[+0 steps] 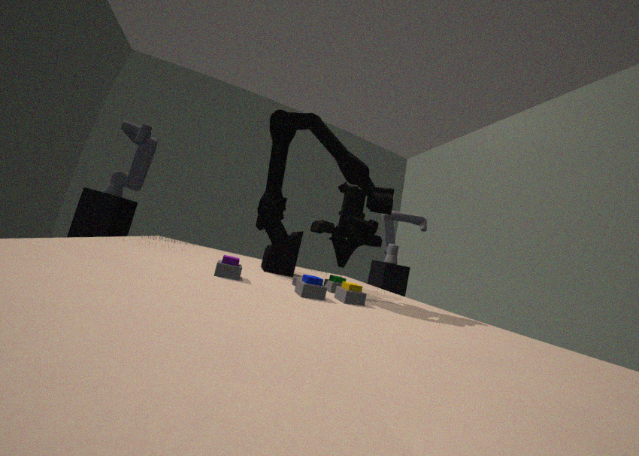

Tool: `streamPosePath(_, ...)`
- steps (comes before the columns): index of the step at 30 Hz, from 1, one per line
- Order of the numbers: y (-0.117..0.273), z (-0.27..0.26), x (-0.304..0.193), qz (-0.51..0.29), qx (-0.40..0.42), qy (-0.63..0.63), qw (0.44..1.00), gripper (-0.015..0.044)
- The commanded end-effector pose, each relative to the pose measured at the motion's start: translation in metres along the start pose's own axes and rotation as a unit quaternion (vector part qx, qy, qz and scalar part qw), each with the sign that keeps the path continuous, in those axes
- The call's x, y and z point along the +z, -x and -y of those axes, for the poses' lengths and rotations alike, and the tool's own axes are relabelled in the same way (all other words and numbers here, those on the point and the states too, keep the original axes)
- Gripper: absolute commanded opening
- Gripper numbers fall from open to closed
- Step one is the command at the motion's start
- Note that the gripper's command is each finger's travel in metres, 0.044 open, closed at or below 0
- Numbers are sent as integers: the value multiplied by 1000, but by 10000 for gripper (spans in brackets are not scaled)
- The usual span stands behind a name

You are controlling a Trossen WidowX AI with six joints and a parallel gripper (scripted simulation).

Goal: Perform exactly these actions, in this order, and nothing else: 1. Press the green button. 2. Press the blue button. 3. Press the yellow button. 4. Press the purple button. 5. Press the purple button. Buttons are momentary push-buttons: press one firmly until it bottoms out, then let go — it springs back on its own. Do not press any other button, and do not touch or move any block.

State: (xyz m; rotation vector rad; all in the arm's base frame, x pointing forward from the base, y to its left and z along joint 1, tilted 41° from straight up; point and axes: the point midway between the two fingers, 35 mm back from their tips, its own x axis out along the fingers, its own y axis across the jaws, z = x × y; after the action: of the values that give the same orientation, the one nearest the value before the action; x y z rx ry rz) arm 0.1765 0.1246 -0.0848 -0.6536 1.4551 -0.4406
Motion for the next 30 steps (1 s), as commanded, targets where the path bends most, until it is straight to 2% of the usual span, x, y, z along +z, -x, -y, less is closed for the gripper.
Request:
streamPosePath(1, 23, -1, 0, -4, 1, -2, 1000, 20)
streamPosePath(3, 52, -1, 0, -4, 1, -2, 1000, 20)
streamPosePath(5, 62, 0, -1, -4, 1, -2, 1000, 20)
streamPosePath(11, 63, 6, 7, -6, 6, -7, 1000, 20)
streamPosePath(21, 63, 92, 87, -3, 4, -9, 1000, 20)
streamPosePath(27, 62, 108, 97, -2, -3, -4, 1000, 20)
streamPosePath(30, 38, 107, 99, -2, -3, -4, 1000, 20)
